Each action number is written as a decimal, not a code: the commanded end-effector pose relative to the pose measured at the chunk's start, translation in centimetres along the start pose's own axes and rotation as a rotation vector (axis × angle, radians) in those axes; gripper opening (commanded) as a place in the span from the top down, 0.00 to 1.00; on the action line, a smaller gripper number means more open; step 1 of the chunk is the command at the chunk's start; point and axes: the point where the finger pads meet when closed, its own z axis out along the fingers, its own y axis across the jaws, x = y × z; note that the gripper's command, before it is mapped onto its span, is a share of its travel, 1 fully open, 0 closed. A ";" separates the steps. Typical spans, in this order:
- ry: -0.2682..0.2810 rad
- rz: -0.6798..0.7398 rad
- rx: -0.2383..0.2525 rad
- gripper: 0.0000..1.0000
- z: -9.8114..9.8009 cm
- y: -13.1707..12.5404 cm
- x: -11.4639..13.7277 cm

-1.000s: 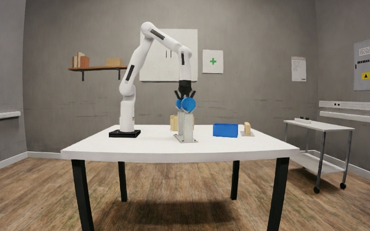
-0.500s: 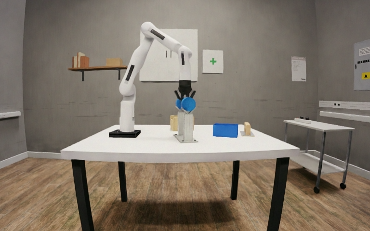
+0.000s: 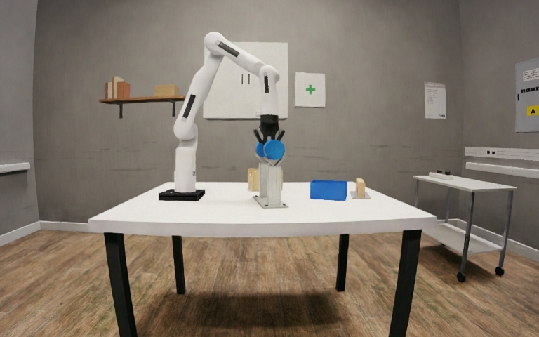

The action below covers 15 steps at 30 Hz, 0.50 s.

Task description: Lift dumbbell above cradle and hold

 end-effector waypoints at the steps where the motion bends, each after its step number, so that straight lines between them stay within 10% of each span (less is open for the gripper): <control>1: -0.003 0.000 -0.006 0.90 -0.6 0.1 0.0; 15: -0.003 0.000 -0.006 0.90 -3.4 -0.1 0.0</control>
